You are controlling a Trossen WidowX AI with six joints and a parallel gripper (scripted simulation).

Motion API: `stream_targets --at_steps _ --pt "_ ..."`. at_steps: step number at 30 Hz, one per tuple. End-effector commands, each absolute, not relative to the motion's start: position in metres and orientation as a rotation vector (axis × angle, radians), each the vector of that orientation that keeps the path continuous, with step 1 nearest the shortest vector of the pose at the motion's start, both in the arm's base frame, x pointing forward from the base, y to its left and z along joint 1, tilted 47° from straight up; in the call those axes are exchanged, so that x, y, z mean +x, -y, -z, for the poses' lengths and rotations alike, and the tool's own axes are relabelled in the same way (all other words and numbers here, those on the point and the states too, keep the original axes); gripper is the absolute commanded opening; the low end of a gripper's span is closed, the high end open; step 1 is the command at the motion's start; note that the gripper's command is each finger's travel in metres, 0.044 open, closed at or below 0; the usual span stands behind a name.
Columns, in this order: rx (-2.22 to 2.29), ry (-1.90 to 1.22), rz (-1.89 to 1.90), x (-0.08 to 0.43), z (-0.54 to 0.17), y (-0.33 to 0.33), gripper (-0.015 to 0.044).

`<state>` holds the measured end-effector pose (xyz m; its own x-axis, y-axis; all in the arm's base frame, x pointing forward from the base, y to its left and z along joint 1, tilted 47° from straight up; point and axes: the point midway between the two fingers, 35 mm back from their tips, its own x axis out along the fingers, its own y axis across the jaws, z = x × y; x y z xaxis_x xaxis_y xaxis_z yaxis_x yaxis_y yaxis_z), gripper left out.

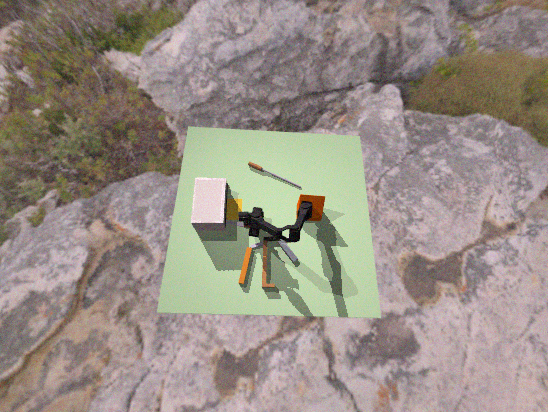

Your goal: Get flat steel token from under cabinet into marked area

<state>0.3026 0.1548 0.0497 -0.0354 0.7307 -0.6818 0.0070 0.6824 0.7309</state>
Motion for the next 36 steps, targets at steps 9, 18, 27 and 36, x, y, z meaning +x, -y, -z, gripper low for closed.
stream_targets --at_steps 9,18,27,36 --pt "0.635 -1.504 -0.657 0.318 -0.05 -0.156 0.0" --pt "0.634 -1.503 -0.657 0.327 -0.05 -0.156 0.0" --pt "0.634 -1.503 -0.657 0.336 -0.05 -0.156 0.0" --pt "0.634 -1.502 -0.658 0.346 -0.05 -0.156 0.0"
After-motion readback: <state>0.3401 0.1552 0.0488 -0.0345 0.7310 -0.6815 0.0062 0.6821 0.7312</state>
